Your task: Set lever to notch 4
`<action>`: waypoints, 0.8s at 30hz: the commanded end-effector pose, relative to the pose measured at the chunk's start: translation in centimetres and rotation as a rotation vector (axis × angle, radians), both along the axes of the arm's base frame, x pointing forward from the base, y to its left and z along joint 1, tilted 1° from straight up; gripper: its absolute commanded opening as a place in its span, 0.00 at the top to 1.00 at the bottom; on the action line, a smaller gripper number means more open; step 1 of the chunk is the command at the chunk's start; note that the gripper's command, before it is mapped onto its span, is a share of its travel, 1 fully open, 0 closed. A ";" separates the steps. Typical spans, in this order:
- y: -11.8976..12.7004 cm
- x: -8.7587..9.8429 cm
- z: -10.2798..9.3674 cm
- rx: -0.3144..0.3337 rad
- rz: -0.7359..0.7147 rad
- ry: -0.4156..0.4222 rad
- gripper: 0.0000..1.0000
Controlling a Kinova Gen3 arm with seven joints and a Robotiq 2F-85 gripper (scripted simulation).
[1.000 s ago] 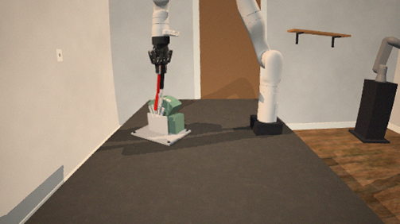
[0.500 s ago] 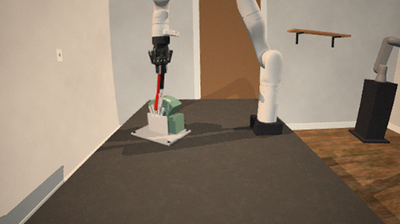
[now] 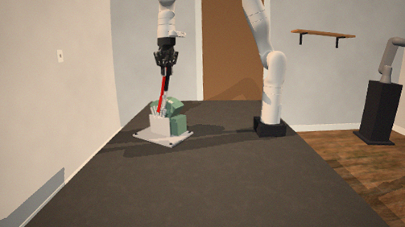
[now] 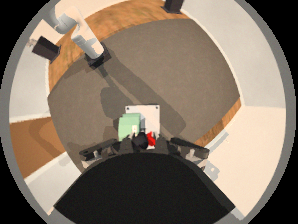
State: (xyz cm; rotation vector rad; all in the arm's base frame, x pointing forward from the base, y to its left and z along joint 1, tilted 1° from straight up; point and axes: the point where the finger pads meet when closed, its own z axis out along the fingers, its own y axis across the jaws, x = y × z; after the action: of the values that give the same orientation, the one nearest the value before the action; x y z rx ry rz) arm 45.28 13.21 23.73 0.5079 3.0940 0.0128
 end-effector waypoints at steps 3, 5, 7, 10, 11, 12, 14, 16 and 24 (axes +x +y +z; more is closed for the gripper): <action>0.6 -1.6 -0.7 -0.001 0.009 0.024 1.00; 0.7 -2.0 -0.9 -0.001 0.009 0.024 1.00; 0.9 -2.4 -1.0 -0.001 0.009 0.024 1.00; 1.1 -3.1 -1.2 -0.001 0.009 0.024 1.00; 1.1 -3.2 -1.3 -0.001 0.009 0.024 1.00; 1.2 -3.4 -1.4 -0.001 0.009 0.024 1.00; 1.3 -3.7 -1.5 -0.001 0.009 0.024 1.00; 1.4 -4.0 -1.6 -0.001 0.009 0.024 1.00; 1.5 -4.4 -1.8 -0.001 0.009 0.024 1.00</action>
State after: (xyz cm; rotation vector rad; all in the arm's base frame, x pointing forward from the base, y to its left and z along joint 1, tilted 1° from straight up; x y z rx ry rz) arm 41.66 14.40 22.57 0.5060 3.0971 0.0142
